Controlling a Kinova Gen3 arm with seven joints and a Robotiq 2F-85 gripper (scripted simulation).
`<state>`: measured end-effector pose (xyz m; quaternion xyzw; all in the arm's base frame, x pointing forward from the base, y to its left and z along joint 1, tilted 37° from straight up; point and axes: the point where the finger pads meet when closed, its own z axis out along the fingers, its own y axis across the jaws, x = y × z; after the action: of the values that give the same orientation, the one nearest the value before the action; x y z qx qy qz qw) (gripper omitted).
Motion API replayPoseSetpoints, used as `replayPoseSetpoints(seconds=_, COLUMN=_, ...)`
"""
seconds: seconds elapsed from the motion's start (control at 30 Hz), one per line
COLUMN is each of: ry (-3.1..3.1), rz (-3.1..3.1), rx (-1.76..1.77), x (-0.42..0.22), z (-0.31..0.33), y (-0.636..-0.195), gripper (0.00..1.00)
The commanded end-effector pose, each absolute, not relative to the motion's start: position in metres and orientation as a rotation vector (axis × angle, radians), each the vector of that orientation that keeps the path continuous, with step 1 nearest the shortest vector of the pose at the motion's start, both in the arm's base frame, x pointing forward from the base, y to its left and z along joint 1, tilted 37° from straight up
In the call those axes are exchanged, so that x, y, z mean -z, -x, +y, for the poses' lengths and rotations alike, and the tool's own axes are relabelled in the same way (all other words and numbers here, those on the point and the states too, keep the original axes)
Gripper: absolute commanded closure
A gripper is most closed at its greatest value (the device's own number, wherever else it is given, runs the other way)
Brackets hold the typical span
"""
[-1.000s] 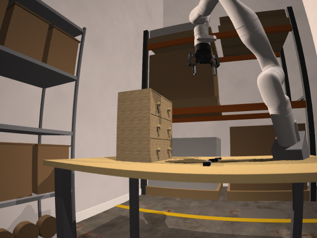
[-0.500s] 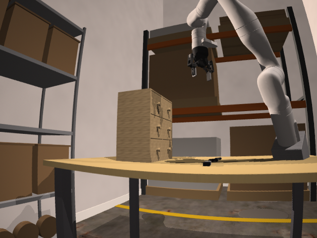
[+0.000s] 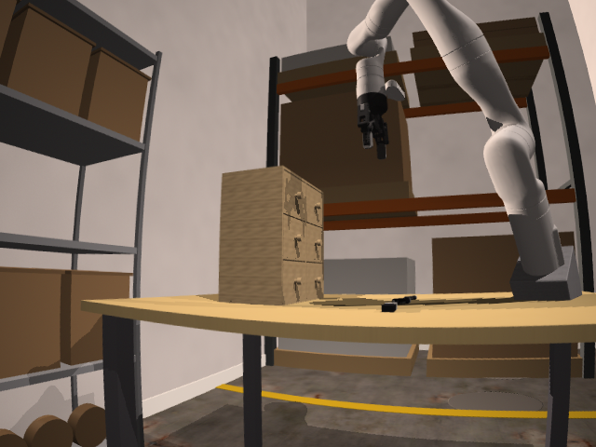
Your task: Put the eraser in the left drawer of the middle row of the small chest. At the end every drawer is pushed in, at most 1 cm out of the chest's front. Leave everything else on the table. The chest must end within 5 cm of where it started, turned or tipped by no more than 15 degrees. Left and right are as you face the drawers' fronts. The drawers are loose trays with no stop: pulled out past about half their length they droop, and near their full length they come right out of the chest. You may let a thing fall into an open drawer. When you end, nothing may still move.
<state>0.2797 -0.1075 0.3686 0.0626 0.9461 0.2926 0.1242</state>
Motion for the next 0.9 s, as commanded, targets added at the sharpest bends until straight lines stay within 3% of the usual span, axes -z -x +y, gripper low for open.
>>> replayPoseSetpoints(seconds=0.0, ry=-0.148, rz=2.754, rx=-0.847, x=-0.368, z=-0.1071, y=-0.2805, gripper=0.0)
replayPoseSetpoints(seconds=0.87, ry=0.074, rz=2.72, rx=-0.804, x=-0.3651, z=-0.1036, y=-0.286, gripper=0.0)
